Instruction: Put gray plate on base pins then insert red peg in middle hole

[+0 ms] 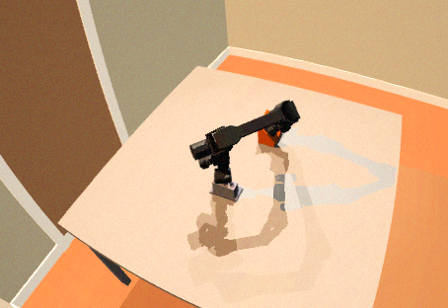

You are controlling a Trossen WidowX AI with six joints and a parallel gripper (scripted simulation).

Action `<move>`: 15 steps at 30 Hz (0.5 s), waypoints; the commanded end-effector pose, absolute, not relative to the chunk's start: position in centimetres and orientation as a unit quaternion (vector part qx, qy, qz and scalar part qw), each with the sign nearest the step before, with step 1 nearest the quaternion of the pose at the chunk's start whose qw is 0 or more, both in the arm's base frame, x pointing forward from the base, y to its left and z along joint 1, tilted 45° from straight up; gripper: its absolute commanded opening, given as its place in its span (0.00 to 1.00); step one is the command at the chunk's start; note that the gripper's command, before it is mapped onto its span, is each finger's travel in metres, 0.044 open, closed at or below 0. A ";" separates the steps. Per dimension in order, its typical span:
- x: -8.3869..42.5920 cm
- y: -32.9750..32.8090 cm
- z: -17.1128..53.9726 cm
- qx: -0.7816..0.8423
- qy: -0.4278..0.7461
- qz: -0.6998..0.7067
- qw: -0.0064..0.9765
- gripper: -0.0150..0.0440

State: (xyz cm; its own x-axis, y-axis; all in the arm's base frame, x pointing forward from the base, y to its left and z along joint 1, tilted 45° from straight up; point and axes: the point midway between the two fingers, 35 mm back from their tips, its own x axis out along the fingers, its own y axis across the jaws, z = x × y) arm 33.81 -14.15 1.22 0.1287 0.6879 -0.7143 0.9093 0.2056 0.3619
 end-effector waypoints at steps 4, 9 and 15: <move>33.7 -14.2 1.0 0.618 0.647 -0.130 0.427 0.25; 33.7 -14.1 1.0 0.618 0.647 -0.130 0.427 0.25; 33.7 -14.0 1.1 0.618 0.647 -0.130 0.427 0.25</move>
State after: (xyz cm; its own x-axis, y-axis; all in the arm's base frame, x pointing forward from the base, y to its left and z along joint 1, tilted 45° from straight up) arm 33.77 -14.17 1.09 0.1289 0.6882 -0.7140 0.9098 0.2044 0.3613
